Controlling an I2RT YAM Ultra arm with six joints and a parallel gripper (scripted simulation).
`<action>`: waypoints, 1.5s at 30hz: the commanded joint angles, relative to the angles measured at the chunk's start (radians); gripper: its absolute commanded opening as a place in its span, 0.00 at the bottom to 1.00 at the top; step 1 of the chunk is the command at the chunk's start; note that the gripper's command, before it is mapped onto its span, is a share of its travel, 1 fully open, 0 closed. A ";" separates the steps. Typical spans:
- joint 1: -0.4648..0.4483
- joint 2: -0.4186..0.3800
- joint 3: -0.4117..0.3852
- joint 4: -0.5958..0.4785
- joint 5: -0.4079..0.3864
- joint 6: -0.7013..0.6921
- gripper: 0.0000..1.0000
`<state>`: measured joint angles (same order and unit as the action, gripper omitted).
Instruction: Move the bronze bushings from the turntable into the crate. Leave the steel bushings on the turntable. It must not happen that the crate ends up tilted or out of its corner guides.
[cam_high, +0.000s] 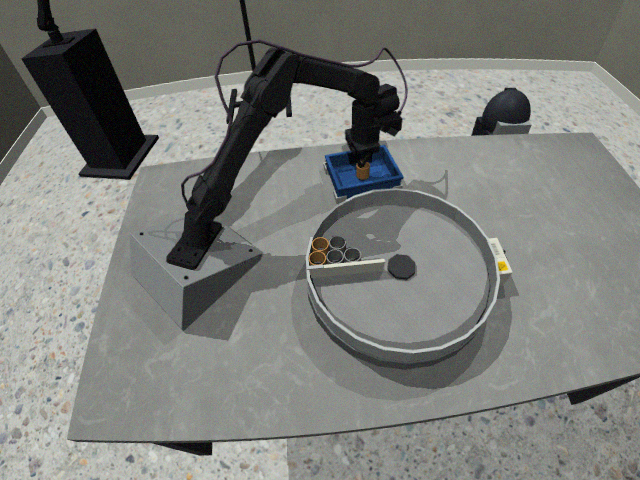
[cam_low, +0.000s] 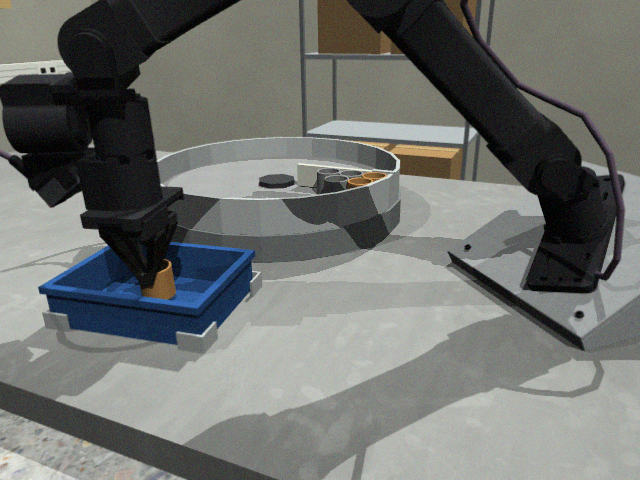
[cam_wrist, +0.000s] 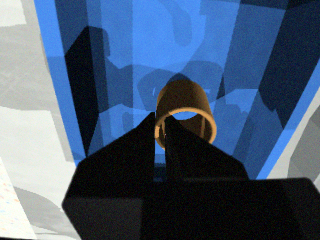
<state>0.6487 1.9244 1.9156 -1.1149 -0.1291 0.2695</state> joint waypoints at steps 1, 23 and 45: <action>0.001 -0.021 -0.003 0.010 0.012 0.005 0.00; 0.006 -0.012 -0.014 0.029 0.014 0.009 0.00; 0.006 -0.008 -0.025 0.031 0.014 0.010 0.00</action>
<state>0.6540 1.9305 1.9034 -1.0939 -0.1265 0.2741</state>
